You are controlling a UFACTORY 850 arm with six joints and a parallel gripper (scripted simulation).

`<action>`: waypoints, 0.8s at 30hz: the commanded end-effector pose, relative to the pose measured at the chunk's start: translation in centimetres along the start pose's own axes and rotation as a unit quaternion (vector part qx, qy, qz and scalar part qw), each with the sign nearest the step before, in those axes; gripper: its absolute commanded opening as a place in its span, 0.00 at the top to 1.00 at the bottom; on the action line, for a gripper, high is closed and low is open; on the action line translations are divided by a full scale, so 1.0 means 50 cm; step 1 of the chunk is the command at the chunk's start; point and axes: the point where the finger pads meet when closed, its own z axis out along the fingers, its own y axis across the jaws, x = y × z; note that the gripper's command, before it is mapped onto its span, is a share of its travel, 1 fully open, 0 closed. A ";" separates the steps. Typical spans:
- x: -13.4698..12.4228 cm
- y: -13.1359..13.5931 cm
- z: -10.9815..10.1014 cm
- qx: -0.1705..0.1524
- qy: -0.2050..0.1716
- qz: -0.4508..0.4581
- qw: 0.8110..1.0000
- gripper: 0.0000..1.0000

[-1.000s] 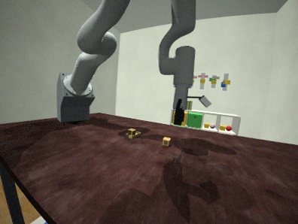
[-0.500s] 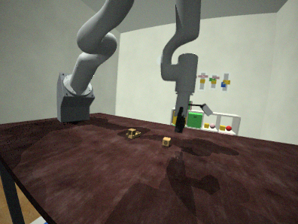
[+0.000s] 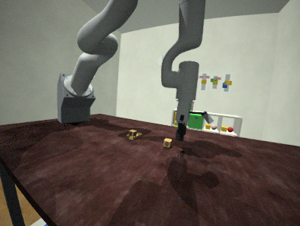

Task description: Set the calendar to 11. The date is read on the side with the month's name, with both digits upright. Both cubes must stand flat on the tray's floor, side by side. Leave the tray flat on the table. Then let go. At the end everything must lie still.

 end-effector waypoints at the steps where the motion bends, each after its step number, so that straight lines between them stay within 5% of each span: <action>1: 0.001 0.000 0.011 0.000 0.001 0.000 1.000 0.00; 12: 0.001 0.000 0.055 0.000 0.001 0.000 1.000 0.00; 24: 0.001 0.000 0.057 0.000 0.001 0.000 1.000 0.00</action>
